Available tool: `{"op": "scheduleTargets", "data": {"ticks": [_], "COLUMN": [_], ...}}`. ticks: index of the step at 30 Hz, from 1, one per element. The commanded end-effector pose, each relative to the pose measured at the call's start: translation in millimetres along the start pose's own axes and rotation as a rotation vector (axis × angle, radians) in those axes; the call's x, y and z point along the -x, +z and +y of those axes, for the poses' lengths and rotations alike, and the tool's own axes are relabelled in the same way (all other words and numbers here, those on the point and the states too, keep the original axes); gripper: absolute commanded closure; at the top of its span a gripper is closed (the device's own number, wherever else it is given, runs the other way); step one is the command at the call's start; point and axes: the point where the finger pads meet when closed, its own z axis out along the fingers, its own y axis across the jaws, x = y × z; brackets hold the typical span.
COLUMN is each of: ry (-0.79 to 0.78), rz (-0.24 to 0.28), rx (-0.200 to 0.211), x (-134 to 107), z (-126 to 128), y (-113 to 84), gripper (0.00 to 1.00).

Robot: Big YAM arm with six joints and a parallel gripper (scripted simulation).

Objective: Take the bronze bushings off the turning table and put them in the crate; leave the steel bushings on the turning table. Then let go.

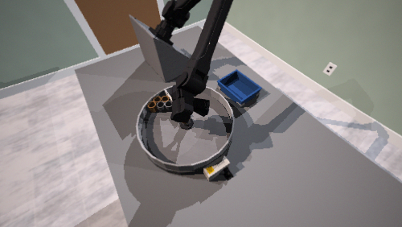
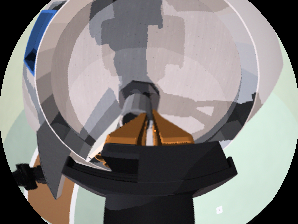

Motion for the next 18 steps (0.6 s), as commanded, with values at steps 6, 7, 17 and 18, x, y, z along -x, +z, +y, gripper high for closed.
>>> {"op": "scheduleTargets", "data": {"ticks": [6, 7, 17, 18], "ry": [-0.007, -0.007, -0.007, -0.007], "rz": [-0.019, -0.019, -0.019, -0.019], "rx": [-0.025, -0.025, -0.025, -0.025], "x": [8.5, 8.5, 8.5, 8.5], "z": [-9.0, -9.0, -9.0, -9.0], "y": [-9.9, -9.9, -9.9, -9.9], "gripper": [1.00, 1.00, 1.00, 1.00]}}
